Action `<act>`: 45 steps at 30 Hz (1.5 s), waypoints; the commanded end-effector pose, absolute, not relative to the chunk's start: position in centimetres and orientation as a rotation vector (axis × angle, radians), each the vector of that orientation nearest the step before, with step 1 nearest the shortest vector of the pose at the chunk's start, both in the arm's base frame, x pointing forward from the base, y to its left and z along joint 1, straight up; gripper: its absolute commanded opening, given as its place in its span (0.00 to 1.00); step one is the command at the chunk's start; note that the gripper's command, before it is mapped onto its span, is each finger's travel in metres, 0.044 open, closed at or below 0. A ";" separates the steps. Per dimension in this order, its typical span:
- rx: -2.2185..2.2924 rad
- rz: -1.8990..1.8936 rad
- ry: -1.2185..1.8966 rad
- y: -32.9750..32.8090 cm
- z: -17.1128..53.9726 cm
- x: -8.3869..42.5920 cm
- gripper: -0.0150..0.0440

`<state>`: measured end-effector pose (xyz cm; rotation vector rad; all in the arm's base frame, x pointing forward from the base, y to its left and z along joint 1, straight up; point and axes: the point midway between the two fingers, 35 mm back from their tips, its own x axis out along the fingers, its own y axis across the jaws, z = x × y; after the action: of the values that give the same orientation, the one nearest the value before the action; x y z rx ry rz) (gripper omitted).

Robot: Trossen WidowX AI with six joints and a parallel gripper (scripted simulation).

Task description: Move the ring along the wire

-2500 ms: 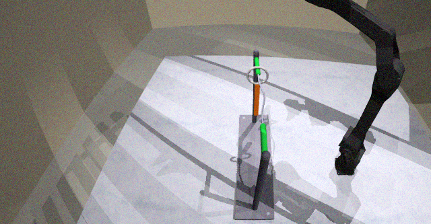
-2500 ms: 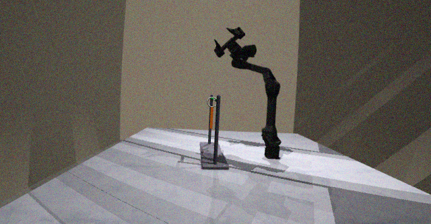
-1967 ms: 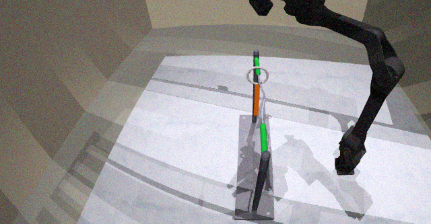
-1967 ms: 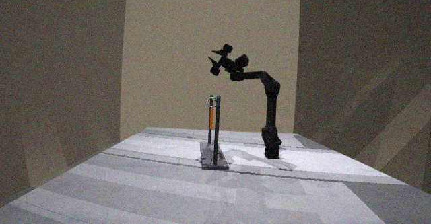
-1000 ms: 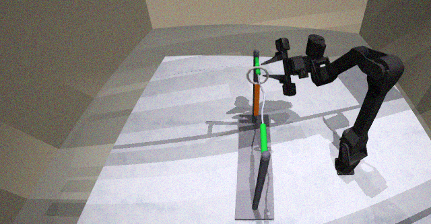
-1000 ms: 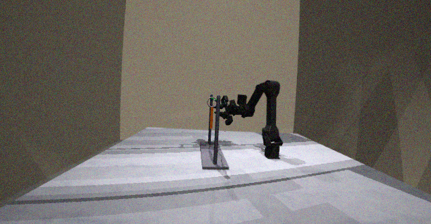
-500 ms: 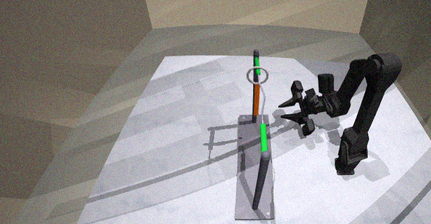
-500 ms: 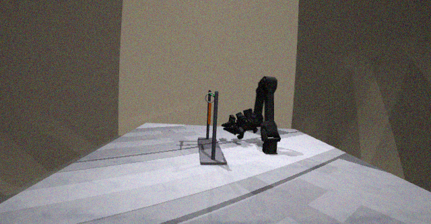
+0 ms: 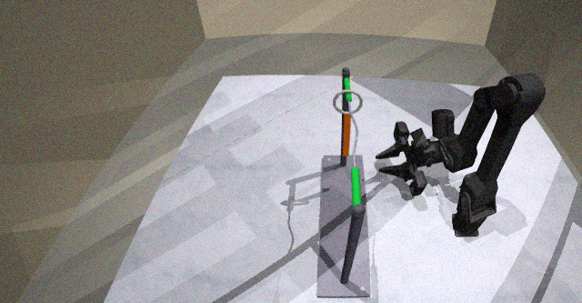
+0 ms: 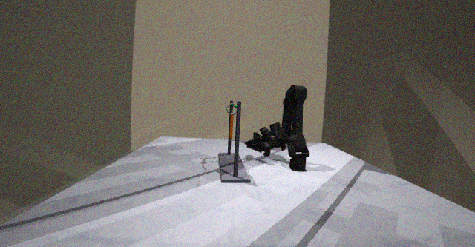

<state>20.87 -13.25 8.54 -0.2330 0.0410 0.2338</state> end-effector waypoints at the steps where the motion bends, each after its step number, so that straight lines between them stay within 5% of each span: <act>1: -0.186 0.201 0.067 -12.8 9.2 21.8 0.53; 45: -0.011 0.075 -0.010 -12.2 13.5 27.9 0.53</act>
<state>27.29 -12.05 13.52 -0.0168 -0.0100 0.0757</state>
